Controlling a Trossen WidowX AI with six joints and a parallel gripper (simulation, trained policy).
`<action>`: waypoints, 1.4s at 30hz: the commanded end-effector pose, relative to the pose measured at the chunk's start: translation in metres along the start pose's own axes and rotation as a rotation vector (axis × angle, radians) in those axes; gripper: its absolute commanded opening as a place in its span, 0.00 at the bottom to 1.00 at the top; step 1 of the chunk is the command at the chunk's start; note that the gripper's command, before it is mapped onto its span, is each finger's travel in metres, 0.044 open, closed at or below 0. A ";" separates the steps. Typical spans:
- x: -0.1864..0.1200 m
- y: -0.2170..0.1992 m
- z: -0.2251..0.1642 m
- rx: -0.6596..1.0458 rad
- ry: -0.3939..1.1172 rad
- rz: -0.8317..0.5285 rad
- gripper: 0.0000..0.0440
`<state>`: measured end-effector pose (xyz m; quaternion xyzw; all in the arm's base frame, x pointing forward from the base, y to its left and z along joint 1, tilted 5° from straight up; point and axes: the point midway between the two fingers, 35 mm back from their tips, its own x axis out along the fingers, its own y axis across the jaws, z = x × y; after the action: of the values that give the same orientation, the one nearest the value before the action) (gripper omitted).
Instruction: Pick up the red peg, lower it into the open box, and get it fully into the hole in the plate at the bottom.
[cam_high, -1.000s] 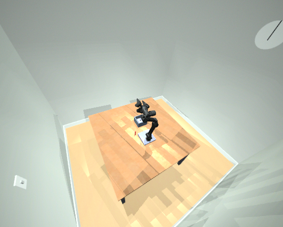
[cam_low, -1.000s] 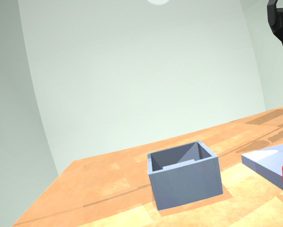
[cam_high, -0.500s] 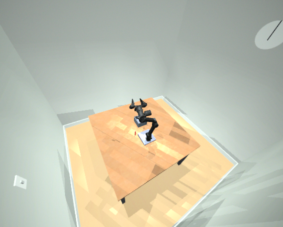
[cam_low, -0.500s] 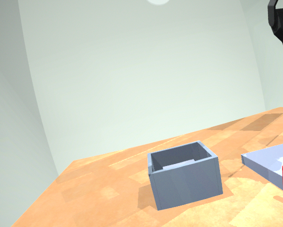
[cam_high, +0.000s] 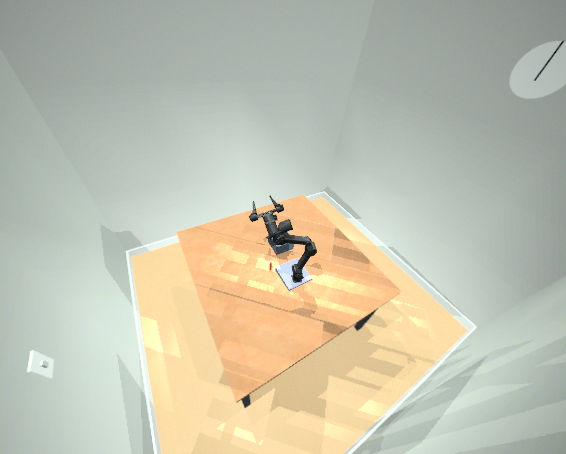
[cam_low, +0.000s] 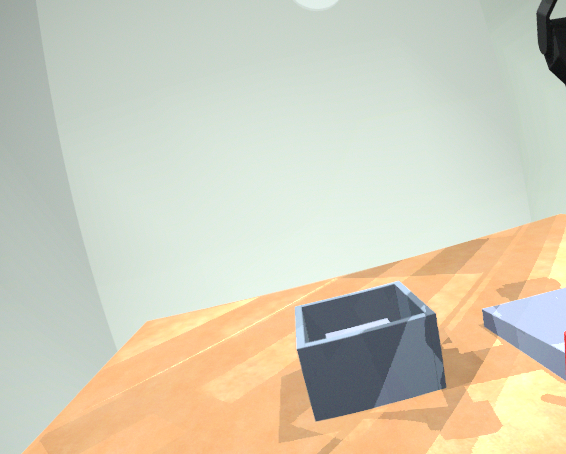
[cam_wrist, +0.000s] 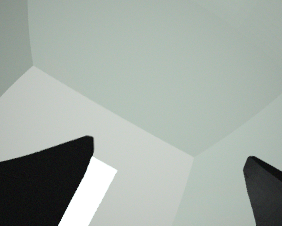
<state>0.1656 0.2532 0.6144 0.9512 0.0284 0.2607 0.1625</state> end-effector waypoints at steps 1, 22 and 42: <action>0.003 -0.015 0.008 -0.129 0.027 -0.033 1.00; 0.010 -0.101 0.091 -0.787 0.122 -0.314 1.00; -0.033 -0.155 0.240 -1.254 0.114 -0.819 1.00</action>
<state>0.2609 0.3296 0.3781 0.6094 0.2069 0.2117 0.7355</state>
